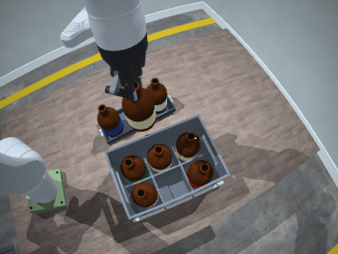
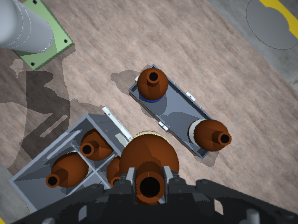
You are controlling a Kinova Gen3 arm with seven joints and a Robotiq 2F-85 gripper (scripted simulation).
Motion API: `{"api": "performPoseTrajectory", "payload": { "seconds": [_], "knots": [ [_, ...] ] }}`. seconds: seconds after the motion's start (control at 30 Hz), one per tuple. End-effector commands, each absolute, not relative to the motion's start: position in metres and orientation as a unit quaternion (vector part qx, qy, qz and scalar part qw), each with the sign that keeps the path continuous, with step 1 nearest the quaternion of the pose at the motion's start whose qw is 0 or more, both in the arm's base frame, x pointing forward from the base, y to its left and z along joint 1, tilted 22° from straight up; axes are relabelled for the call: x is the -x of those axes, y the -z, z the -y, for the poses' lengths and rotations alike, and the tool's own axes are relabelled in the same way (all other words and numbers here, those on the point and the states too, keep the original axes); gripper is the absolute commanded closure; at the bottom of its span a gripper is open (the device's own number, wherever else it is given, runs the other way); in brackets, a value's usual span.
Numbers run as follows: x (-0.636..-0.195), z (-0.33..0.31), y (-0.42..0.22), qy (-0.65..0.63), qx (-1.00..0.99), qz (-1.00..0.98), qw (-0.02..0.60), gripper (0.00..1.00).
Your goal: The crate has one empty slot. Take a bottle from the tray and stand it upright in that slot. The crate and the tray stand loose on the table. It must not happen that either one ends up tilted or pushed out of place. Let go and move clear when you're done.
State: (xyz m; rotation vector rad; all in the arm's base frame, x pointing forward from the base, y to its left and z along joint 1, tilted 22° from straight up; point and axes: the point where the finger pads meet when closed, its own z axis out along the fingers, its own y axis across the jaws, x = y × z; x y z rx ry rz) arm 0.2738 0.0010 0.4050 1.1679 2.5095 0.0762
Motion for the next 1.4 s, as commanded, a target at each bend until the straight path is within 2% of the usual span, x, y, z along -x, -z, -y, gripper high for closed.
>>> {"api": "performPoseTrajectory", "payload": {
  "seconds": [0.0,1.37],
  "knots": [
    [-0.273,0.001,-0.407,-0.030,-0.416,-0.889,0.187,1.00],
    [-0.261,0.089,-0.412,-0.030,-0.416,-0.889,0.187,1.00]
  ]
}}
